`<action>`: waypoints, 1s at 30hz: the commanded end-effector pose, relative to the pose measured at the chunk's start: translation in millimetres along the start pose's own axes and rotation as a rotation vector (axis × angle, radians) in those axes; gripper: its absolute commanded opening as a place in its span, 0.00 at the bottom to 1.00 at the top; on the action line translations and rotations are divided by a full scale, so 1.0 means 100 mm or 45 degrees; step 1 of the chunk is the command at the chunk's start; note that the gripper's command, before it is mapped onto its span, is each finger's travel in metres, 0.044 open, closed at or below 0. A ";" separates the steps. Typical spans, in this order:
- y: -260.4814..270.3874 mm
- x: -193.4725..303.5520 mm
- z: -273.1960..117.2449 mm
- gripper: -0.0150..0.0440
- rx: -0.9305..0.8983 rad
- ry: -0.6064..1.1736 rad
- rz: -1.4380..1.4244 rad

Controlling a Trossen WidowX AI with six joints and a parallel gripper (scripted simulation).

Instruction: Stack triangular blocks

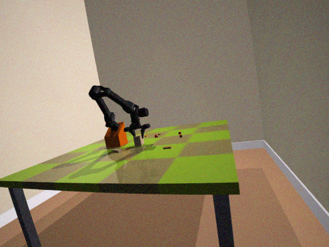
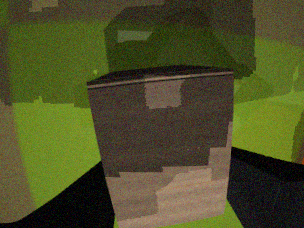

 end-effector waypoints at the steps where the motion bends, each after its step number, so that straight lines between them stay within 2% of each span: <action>1: 0.00 0.00 0.00 0.25 0.000 -0.003 -0.004; 9: 0.00 -0.01 0.00 0.25 0.000 -0.005 -0.008; 25: 0.00 0.00 0.00 0.97 0.000 0.000 0.000; 26: 0.00 0.00 0.00 1.00 0.000 0.000 0.000; 30: 0.00 0.00 0.00 1.00 0.000 0.000 0.000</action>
Point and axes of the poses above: the point midway between the two fingers, 35 mm back from their tips, its own z axis out along the fingers, its own y axis across the jaws, x = y × z, the point moved 2 cm from there along -z, back along the fingers, and after that the axes turned 10 degrees about z, right-handed, at the moved point
